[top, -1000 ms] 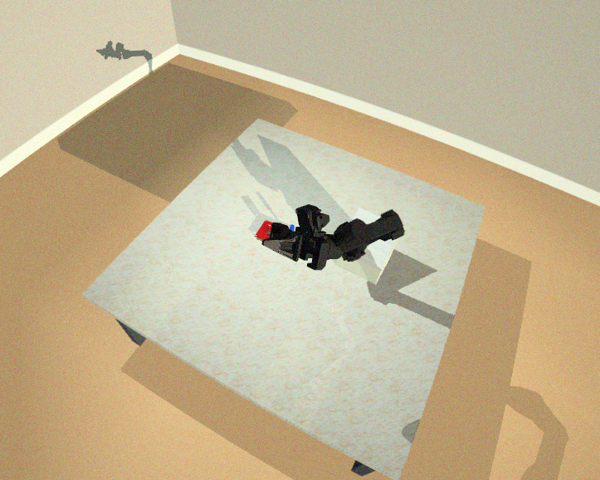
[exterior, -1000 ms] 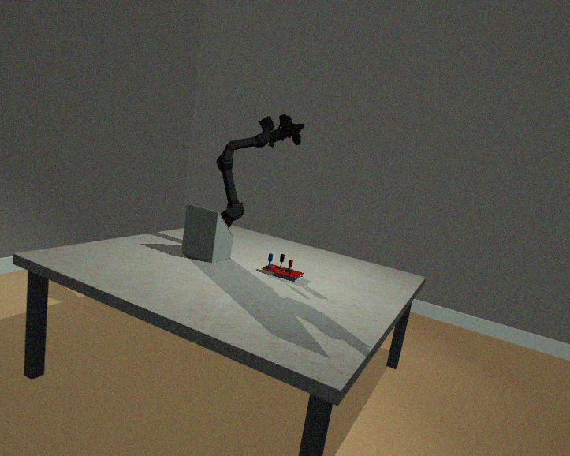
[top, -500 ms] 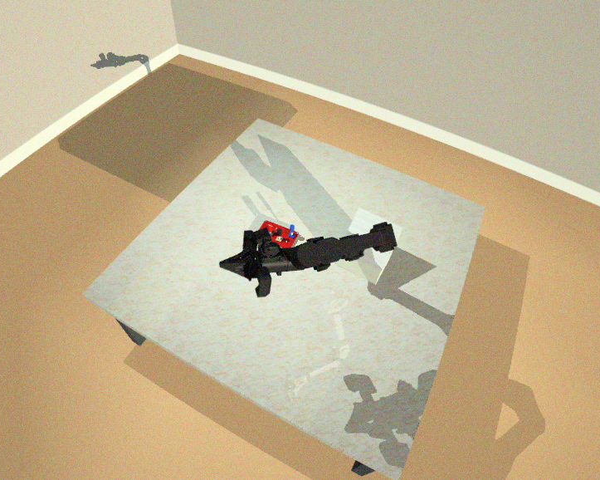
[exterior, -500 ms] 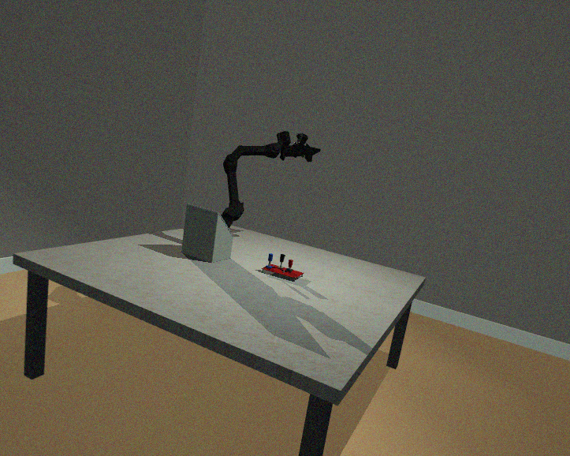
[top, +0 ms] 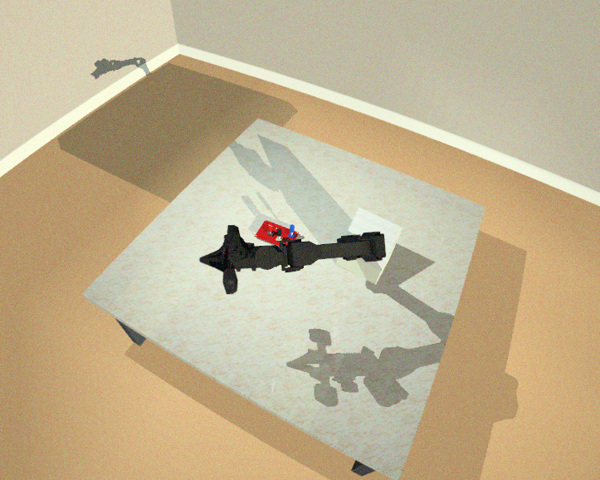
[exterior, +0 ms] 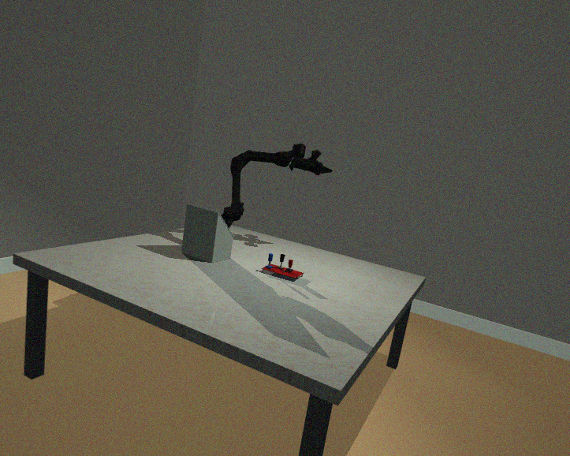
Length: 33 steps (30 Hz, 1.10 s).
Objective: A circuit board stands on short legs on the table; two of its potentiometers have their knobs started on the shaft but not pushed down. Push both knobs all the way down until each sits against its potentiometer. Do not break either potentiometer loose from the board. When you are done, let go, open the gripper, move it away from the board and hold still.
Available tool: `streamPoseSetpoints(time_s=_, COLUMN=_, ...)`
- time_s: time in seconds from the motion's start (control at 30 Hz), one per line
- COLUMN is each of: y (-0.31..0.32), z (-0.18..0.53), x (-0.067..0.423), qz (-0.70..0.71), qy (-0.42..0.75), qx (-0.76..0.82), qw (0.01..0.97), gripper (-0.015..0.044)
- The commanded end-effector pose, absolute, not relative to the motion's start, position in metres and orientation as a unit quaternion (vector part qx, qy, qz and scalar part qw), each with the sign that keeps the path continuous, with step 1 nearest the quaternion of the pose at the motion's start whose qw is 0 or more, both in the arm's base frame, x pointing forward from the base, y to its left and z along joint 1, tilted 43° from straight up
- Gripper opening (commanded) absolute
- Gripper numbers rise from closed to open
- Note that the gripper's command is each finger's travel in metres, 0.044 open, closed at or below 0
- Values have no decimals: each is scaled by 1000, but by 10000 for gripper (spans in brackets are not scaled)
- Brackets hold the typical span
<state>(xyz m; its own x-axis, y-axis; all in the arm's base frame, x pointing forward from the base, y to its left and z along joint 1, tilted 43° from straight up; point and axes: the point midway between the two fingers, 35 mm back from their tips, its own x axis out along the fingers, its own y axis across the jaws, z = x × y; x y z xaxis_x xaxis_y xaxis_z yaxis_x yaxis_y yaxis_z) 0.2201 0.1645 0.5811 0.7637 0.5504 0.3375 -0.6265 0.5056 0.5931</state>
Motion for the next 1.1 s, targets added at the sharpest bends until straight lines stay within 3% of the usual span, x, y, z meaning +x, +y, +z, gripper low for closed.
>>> streamPoseSetpoints(time_s=0.0, y=172, z=560, x=240, qz=328, qy=-26, qx=332, qw=884, gripper=0)
streamPoseSetpoints(time_s=0.57, y=182, z=395, x=346, qz=260, qy=196, qx=177, qw=929, gripper=0)
streamPoseSetpoints(time_s=1.07, y=141, z=234, x=378, qz=235, qy=425, qx=115, qw=866, gripper=0)
